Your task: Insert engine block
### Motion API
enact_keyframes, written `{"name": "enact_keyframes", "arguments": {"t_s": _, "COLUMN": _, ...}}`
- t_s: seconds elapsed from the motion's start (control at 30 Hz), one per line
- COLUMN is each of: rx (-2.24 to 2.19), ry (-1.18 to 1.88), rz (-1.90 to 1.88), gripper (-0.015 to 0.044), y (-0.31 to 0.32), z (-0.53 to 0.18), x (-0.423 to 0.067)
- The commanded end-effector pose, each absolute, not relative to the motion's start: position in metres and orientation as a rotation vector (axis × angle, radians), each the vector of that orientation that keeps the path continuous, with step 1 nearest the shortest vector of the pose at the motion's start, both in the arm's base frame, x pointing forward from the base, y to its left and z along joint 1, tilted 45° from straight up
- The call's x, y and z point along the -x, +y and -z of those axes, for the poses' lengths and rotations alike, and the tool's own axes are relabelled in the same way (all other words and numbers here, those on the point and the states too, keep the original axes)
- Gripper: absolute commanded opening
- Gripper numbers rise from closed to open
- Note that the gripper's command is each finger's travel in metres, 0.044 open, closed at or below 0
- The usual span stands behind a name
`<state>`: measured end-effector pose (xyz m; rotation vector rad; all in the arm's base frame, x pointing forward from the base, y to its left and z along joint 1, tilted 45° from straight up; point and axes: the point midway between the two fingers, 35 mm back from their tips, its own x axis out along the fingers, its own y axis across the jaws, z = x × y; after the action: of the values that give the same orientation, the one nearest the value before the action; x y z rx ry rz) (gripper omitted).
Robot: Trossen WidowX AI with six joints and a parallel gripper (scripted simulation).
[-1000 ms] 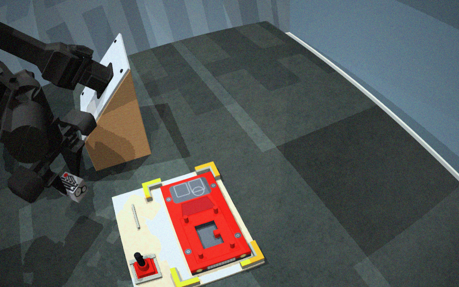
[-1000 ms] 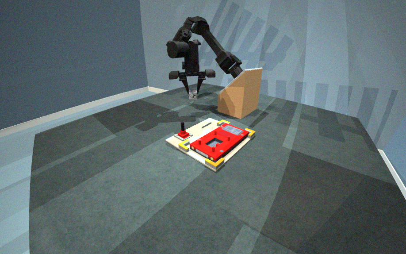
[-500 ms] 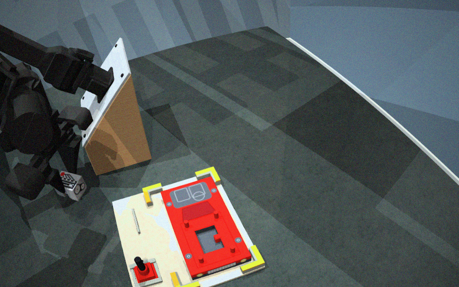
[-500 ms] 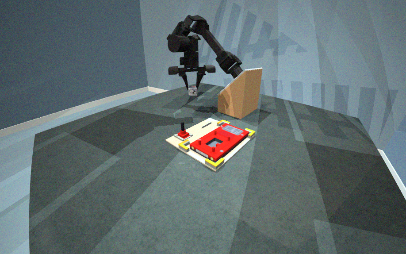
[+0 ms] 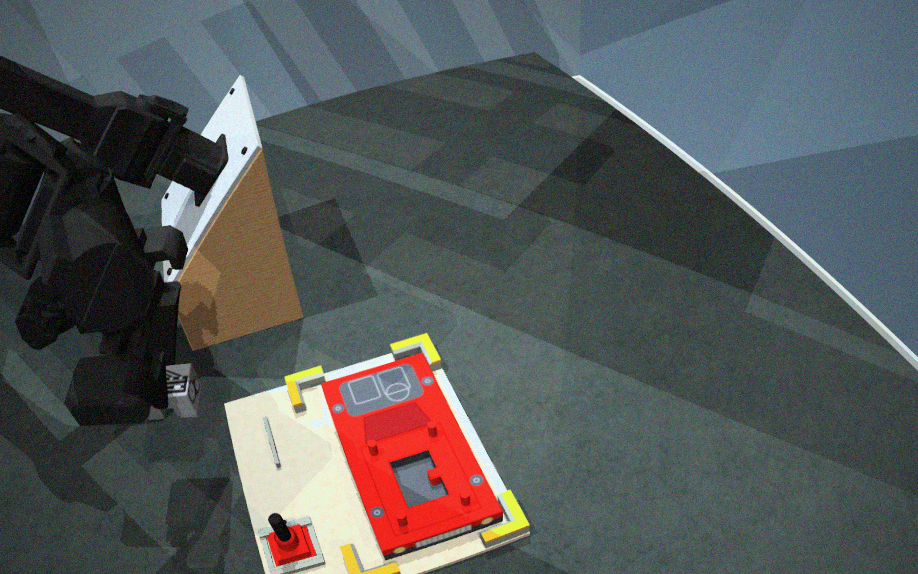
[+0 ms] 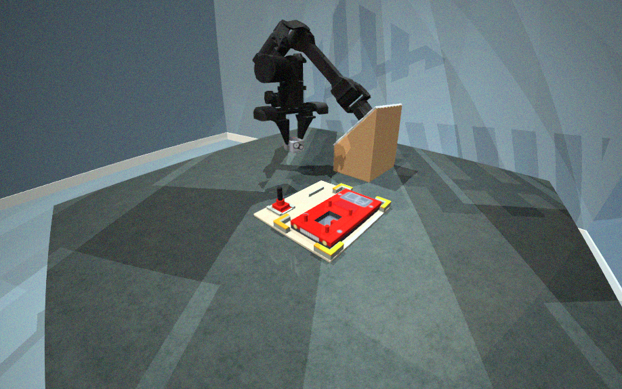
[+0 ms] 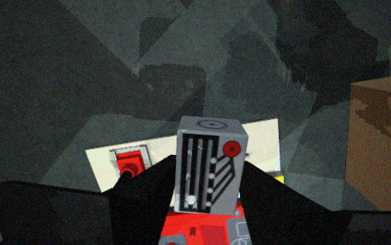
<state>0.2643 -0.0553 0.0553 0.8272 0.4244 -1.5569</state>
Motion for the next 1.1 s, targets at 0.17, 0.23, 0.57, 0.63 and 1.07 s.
{"name": "enact_keyframes", "arguments": {"t_s": 0.17, "rx": -0.65, "ry": 0.601, "rz": 1.462, "gripper": 0.0, "y": -0.043, "z": -0.04, "x": -0.284}}
{"name": "enact_keyframes", "arguments": {"t_s": 0.23, "rx": -0.609, "ry": 0.637, "rz": 1.441, "gripper": 0.0, "y": -0.041, "z": -0.036, "x": -0.288}}
{"name": "enact_keyframes", "arguments": {"t_s": 0.57, "rx": -0.405, "ry": 0.811, "rz": 1.329, "gripper": 0.0, "y": -0.03, "z": -0.015, "x": -0.303}}
{"name": "enact_keyframes", "arguments": {"t_s": 0.63, "rx": -0.364, "ry": 0.844, "rz": 1.305, "gripper": 0.0, "y": -0.027, "z": -0.011, "x": -0.306}}
{"name": "enact_keyframes", "arguments": {"t_s": 1.07, "rx": -0.099, "ry": 1.042, "rz": 1.137, "gripper": 0.0, "y": -0.012, "z": 0.02, "x": -0.324}}
